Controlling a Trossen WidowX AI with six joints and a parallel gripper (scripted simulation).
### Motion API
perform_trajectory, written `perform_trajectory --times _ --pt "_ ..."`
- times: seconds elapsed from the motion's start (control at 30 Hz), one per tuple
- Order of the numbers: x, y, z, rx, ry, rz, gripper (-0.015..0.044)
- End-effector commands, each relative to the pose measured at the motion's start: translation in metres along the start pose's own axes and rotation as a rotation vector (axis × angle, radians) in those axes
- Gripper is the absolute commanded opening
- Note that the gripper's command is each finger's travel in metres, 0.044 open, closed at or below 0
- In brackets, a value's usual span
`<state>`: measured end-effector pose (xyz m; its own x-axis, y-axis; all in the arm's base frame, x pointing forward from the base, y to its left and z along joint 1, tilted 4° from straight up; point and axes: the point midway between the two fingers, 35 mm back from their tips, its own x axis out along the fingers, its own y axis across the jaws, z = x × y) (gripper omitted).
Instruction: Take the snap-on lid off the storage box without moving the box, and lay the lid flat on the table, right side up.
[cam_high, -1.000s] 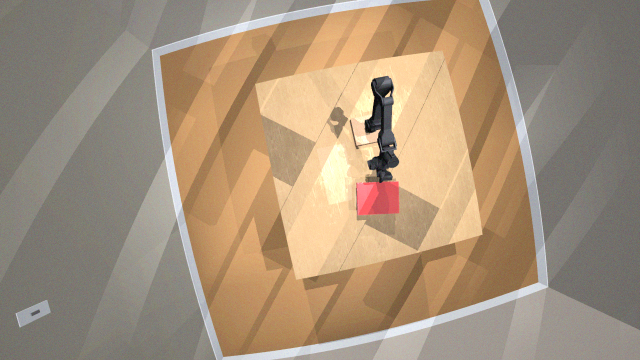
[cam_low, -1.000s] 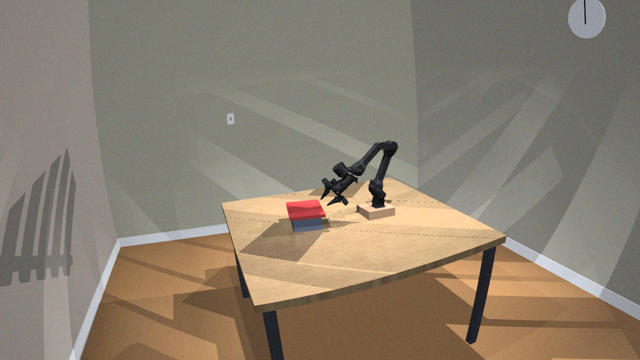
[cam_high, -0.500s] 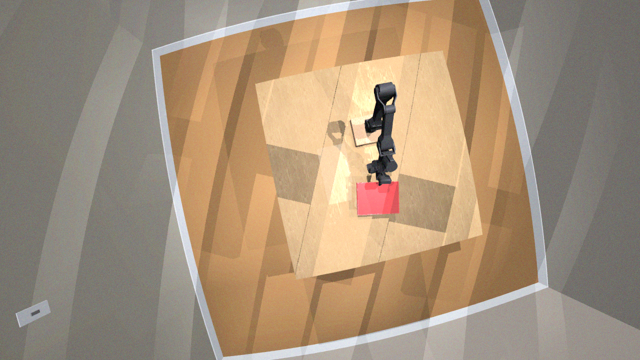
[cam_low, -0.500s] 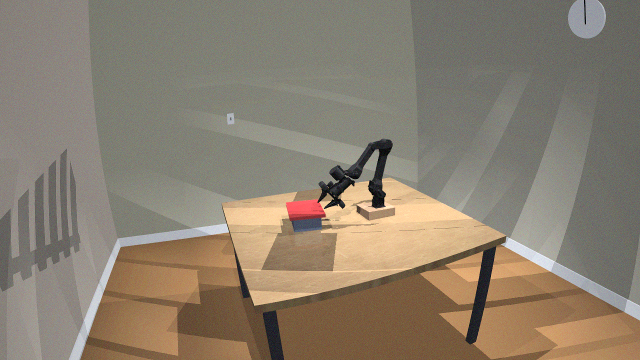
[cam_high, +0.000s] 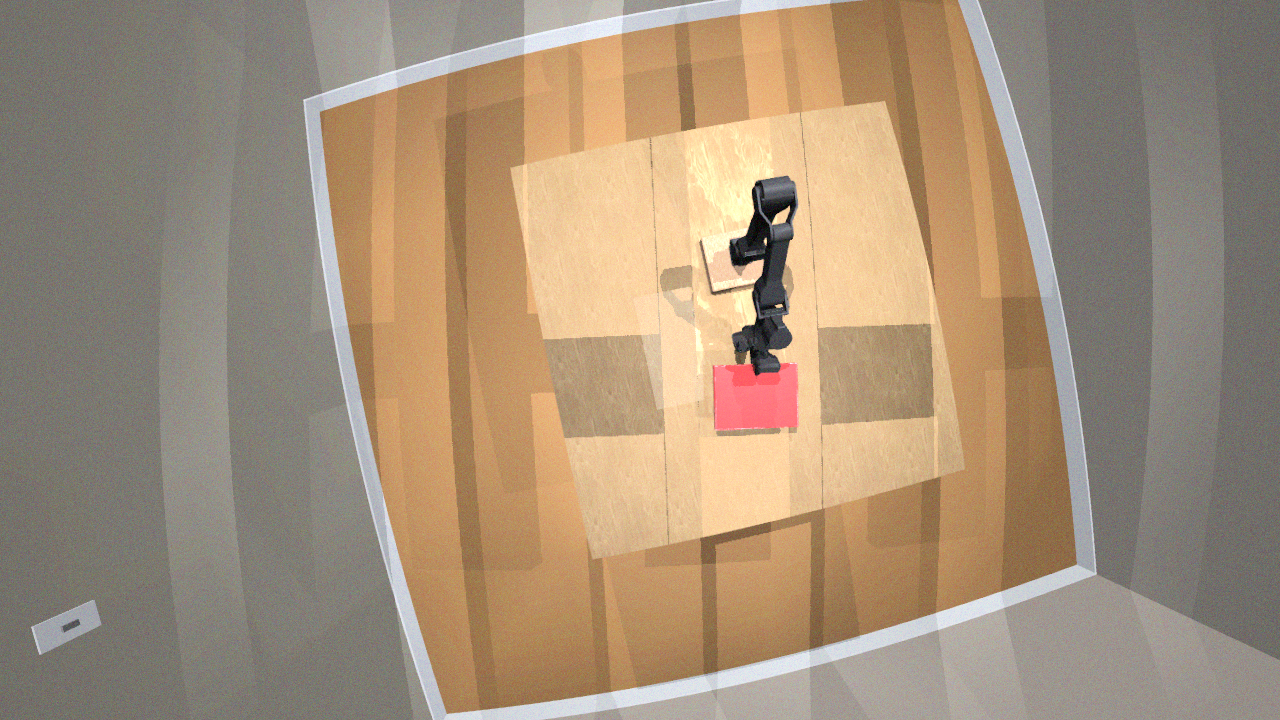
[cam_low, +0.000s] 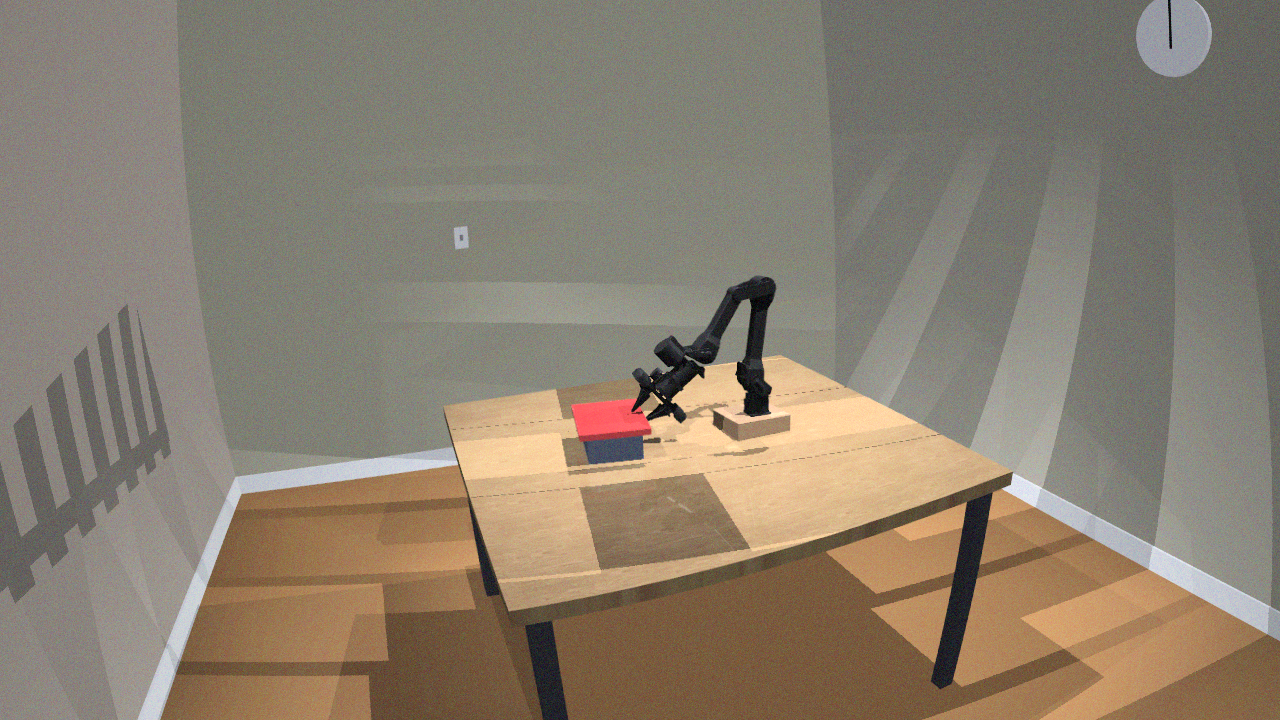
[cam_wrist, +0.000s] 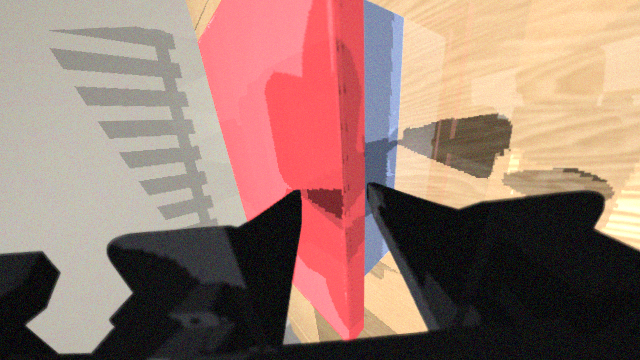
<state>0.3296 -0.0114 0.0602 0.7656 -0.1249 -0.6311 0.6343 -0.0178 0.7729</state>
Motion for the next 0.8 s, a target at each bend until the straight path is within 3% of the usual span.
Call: perform_trajectory --times 0.0,0.27,0.4,0.77 --pt "0.0011 0.0005 -0.0008 -0.003 0.005 0.002 0.0163" --pt "0.0011 0.0005 -0.0008 -0.003 0.005 0.002 0.0109" --pt "0.0011 0.0005 -0.0008 -0.003 0.005 0.002 0.0004" --pt "-0.0003 0.0009 0.0000 -0.001 0.000 -0.001 0.0000"
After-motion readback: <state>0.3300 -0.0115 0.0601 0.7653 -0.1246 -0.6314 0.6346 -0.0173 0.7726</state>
